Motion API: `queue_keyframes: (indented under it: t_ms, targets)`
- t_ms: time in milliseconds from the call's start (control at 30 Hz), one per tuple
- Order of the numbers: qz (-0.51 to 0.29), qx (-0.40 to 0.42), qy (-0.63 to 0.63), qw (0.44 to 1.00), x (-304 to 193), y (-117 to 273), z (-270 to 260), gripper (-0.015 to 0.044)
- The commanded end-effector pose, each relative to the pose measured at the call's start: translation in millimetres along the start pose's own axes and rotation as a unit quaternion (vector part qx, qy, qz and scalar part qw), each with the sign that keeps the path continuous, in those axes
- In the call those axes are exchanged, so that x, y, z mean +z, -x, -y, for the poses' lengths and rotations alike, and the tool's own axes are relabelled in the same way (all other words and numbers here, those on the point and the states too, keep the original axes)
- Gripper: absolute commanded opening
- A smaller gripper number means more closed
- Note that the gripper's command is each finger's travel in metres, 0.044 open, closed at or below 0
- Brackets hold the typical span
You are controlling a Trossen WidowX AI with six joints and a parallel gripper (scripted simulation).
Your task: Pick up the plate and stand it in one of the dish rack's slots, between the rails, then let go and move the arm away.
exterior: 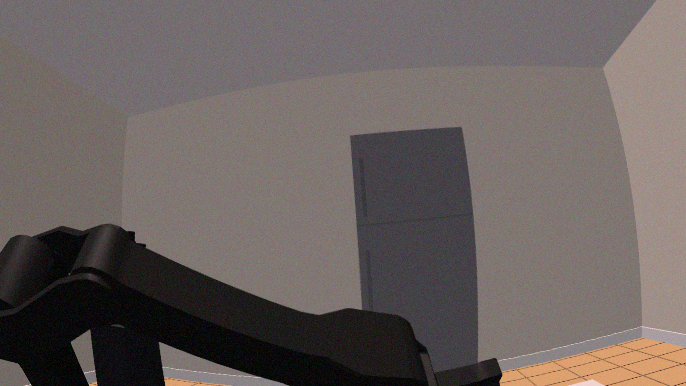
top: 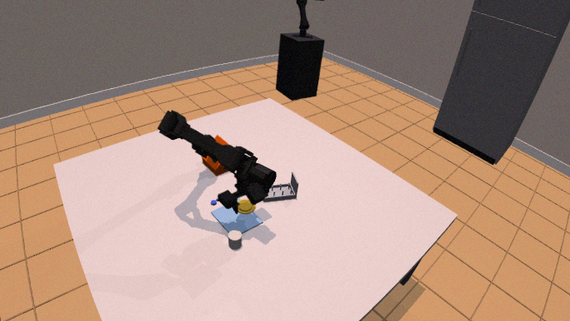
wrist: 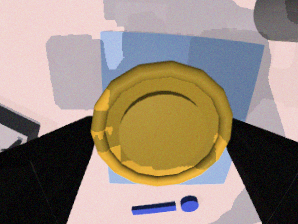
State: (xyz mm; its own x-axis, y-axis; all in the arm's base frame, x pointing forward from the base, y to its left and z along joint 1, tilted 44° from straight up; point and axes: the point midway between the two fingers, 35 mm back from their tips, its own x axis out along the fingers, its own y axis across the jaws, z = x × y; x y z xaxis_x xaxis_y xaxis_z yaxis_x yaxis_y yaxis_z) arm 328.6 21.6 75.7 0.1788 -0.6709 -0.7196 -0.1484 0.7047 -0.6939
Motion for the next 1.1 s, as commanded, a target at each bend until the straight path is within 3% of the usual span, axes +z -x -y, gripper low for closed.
queue_keyframes:
  t_ms: [0,767,1067]
  targets:
    - [0.005,0.003,0.003,1.0,3.4,19.8,-1.8,0.0]
    - [0.021,0.003,0.033,0.999,7.5,119.1,-2.9,0.0]
    - [0.016,0.009,-0.018,1.0,-5.0,126.5,-28.9,0.0]
